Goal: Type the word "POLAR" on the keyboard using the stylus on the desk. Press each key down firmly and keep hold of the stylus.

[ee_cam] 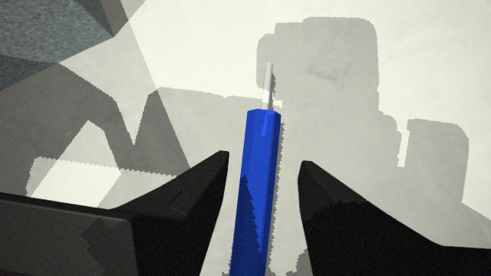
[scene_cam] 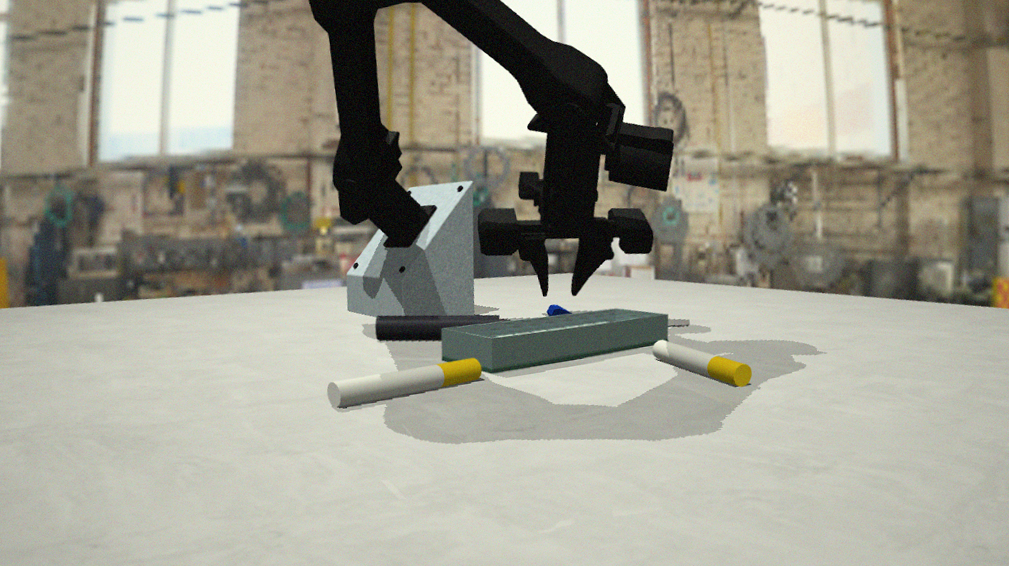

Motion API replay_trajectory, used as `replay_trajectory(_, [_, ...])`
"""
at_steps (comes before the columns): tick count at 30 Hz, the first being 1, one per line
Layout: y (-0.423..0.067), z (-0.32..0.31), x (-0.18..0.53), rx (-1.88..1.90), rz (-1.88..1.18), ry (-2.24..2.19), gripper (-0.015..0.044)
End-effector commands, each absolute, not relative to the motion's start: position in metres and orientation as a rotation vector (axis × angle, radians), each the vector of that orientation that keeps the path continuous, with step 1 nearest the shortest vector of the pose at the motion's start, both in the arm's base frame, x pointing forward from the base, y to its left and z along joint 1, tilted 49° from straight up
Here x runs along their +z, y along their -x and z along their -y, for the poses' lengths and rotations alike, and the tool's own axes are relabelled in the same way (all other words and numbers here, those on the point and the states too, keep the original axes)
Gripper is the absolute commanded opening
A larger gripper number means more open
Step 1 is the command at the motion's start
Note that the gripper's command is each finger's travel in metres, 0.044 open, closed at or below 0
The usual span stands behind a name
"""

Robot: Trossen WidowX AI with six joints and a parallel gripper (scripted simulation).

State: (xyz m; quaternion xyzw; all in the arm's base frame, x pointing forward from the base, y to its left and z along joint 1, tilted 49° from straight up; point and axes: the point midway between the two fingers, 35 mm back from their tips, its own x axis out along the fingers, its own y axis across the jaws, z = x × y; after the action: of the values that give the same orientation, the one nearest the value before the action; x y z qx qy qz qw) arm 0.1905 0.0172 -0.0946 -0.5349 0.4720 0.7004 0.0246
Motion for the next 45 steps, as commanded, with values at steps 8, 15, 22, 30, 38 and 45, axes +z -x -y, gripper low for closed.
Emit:
replay_trajectory(8, [-0.190, -0.010, -0.101, 2.175, -1.462, 1.659, 0.0150])
replay_trajectory(15, [-0.190, -0.007, -0.103, 2.175, -1.462, 1.659, 0.0150])
replay_trajectory(22, [-0.190, -0.003, -0.107, 2.175, -1.462, 1.659, 0.0150])
replay_trajectory(30, [-0.189, 0.001, -0.110, 2.175, -1.463, 1.659, 0.0150])
replay_trajectory(38, [-0.189, 0.002, -0.111, 2.175, -1.463, 1.659, 0.0150])
replay_trajectory(45, [-0.190, 0.001, -0.110, 2.167, -1.462, 1.654, 0.0005])
